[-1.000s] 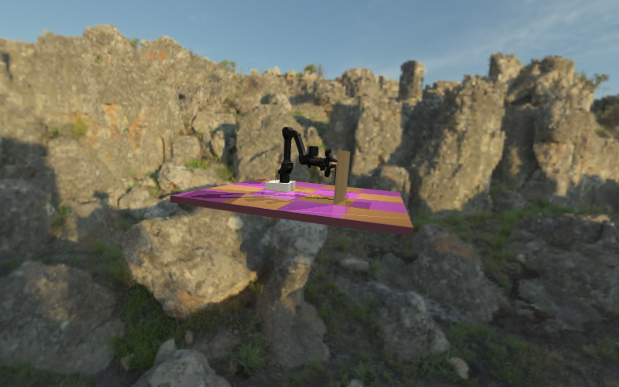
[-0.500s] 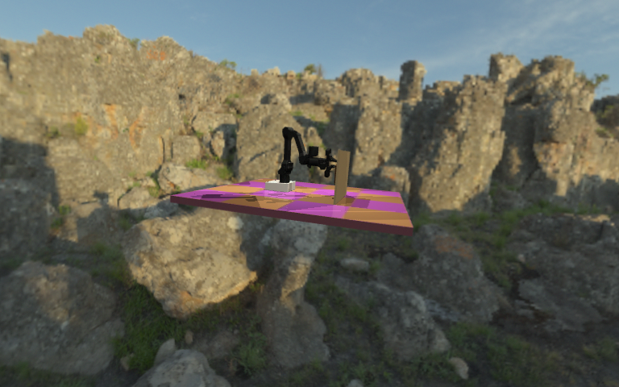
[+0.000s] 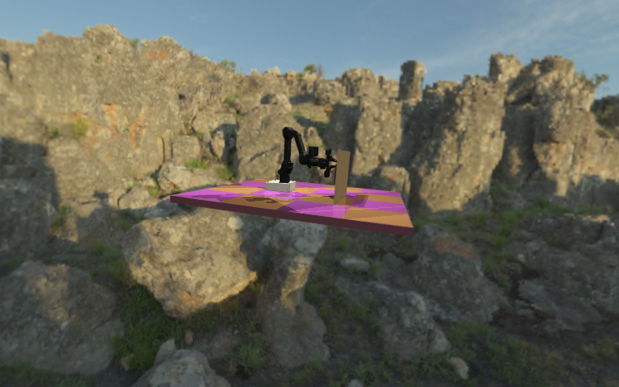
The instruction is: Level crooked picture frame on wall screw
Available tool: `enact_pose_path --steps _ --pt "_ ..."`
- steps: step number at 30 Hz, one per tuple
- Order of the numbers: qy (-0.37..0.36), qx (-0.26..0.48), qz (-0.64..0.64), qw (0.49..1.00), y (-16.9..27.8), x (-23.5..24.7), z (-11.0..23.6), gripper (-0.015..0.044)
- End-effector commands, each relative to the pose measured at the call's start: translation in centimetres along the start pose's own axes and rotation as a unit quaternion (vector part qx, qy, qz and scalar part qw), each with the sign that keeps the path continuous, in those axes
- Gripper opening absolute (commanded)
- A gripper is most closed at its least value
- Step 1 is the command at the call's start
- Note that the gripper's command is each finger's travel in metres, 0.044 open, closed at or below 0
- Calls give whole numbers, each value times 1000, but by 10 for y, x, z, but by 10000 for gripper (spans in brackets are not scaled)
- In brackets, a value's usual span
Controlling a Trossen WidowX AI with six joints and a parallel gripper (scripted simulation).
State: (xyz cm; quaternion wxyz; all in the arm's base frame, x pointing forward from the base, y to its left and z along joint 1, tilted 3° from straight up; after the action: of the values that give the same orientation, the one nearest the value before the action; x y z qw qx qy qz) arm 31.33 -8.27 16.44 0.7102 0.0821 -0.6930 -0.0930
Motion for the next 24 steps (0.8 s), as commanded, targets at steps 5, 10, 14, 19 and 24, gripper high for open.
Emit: enact_pose_path --steps 5,10,14,19,24 --pt "-1 0 23 1000 0 -1 0 0" --pt "-1 -1 39 999 0 -1 0 0" --pt "-1 -1 44 999 0 -1 0 0" --pt "-1 -1 60 998 0 -1 0 0" --pt "-1 -1 76 997 0 -2 0 0"
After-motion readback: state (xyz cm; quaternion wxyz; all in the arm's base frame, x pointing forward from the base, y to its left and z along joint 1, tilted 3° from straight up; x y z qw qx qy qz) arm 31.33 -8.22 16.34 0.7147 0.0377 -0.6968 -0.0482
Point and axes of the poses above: the point midway between the two fingers, 35 mm back from their tips, its own z axis back along the fingers, its own x axis across the jaws, y = z × x, the point moved 7 cm from there along z, back along the fingers, and after that the axes turned 8 degrees about -z, right-handed, at the moved point
